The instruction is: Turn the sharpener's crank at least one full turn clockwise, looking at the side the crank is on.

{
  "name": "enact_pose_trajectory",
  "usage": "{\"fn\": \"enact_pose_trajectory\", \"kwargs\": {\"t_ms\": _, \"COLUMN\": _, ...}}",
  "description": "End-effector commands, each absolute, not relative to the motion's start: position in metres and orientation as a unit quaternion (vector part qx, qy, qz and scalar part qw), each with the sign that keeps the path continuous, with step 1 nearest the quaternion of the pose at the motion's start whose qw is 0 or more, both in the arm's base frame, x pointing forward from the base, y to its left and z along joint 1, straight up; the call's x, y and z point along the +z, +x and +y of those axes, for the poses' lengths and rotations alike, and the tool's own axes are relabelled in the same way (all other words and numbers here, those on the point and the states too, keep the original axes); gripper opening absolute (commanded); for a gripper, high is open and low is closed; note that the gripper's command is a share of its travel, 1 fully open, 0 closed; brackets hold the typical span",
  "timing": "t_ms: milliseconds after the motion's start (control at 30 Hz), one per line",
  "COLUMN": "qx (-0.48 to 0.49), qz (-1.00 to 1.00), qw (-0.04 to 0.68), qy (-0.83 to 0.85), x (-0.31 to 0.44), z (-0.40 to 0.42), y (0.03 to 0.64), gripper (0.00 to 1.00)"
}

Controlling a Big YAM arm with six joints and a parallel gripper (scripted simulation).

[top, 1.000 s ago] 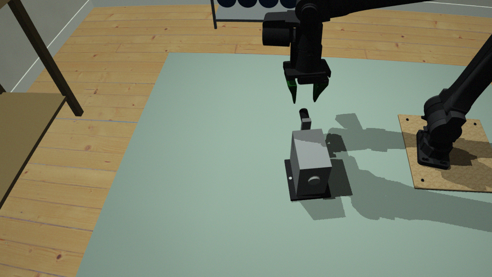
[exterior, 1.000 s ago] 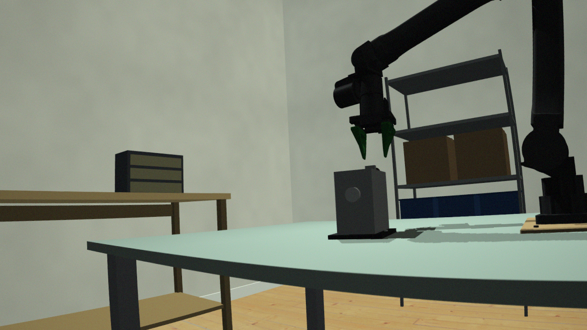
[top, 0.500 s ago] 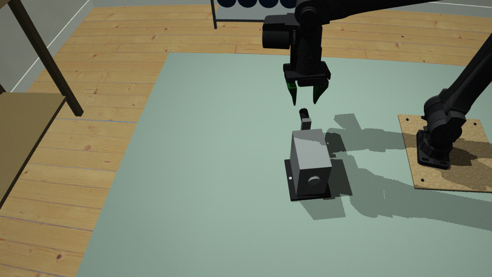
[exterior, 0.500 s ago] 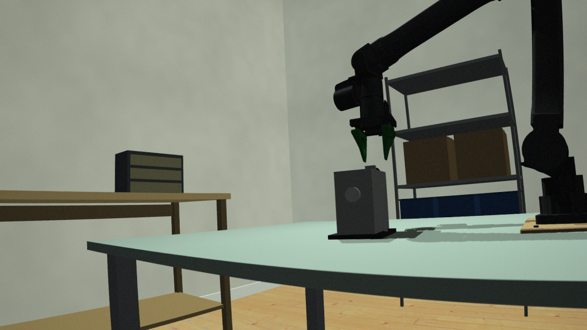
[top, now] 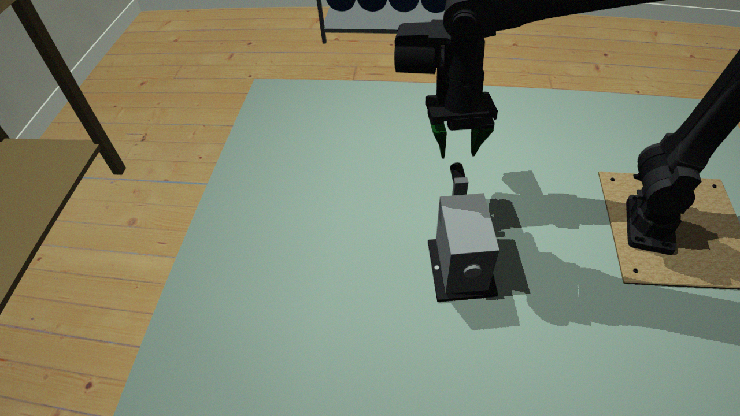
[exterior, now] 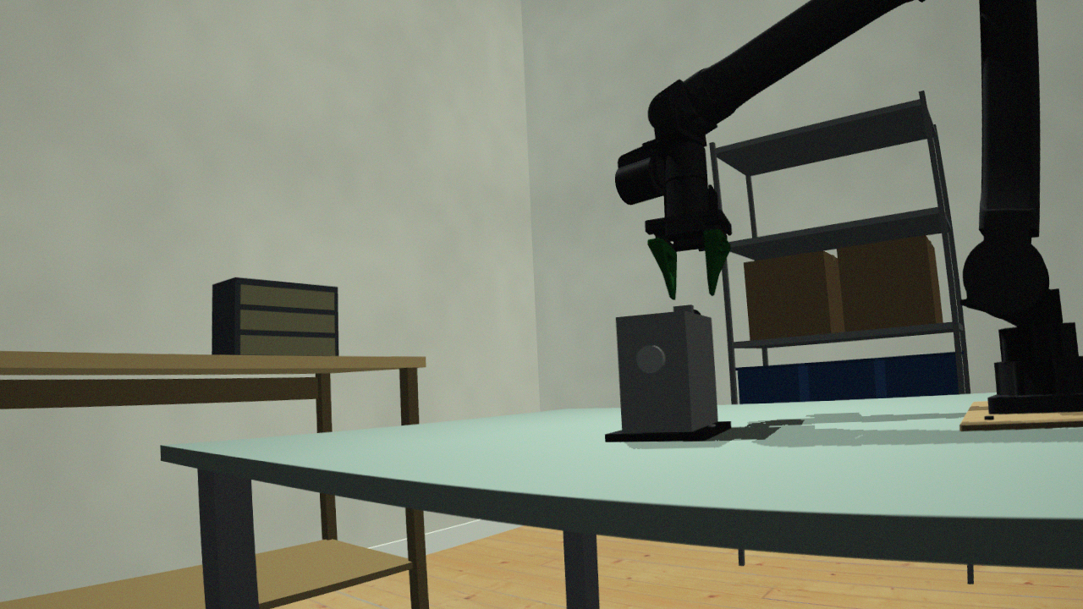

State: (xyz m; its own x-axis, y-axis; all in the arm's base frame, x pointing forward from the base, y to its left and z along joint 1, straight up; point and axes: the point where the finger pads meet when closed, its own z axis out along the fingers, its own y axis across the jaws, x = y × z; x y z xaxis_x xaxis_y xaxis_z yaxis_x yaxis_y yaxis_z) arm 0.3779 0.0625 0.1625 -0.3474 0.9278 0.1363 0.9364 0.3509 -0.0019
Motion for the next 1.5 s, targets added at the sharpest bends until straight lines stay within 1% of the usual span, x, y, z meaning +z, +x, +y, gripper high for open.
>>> {"fn": "enact_pose_trajectory", "kwargs": {"t_ms": 0, "qx": -0.050, "qz": -0.819, "qw": 0.044, "qy": -0.570, "x": 0.174, "z": 0.062, "y": 0.389, "gripper": 0.51}}
{"fn": "enact_pose_trajectory", "kwargs": {"t_ms": 433, "qx": -0.050, "qz": -0.819, "qw": 0.044, "qy": -0.570, "x": 0.174, "z": 0.061, "y": 0.390, "gripper": 0.51}}
{"fn": "enact_pose_trajectory", "kwargs": {"t_ms": 500, "qx": -0.040, "qz": -0.817, "qw": 0.057, "qy": -0.573, "x": 0.154, "z": 0.057, "y": 0.384, "gripper": 0.51}}
{"fn": "enact_pose_trajectory", "kwargs": {"t_ms": 1467, "qx": -0.040, "qz": -0.817, "qw": 0.057, "qy": -0.573, "x": 0.121, "z": 0.057, "y": 0.383, "gripper": 0.51}}
